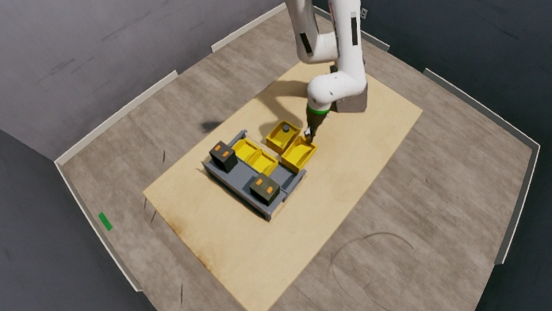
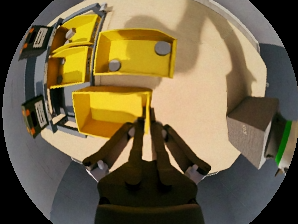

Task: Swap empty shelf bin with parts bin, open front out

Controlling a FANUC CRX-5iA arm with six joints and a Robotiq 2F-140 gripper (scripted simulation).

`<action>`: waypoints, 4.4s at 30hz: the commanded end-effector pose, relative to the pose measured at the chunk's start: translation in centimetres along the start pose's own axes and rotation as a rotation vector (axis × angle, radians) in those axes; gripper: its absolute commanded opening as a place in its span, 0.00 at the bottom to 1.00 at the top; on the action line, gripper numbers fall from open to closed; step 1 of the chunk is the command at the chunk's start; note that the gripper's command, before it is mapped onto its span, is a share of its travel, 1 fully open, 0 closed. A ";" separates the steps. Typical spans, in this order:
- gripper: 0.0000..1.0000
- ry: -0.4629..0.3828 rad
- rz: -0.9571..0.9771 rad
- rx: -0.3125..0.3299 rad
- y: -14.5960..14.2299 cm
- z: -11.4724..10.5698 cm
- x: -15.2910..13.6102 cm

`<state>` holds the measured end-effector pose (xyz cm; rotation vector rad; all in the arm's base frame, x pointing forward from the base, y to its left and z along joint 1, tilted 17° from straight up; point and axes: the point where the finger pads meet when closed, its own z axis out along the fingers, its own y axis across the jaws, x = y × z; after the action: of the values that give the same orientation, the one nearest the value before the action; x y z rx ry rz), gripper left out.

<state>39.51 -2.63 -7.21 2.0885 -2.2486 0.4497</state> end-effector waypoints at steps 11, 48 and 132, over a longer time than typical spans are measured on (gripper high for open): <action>0.10 0.000 0.000 0.001 1.4 0.0 0.0; 0.10 0.000 0.000 0.001 1.6 0.6 0.0; 0.62 0.000 0.000 0.001 1.6 2.8 0.0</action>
<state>38.34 -3.21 -10.20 2.0884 -2.2486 0.4501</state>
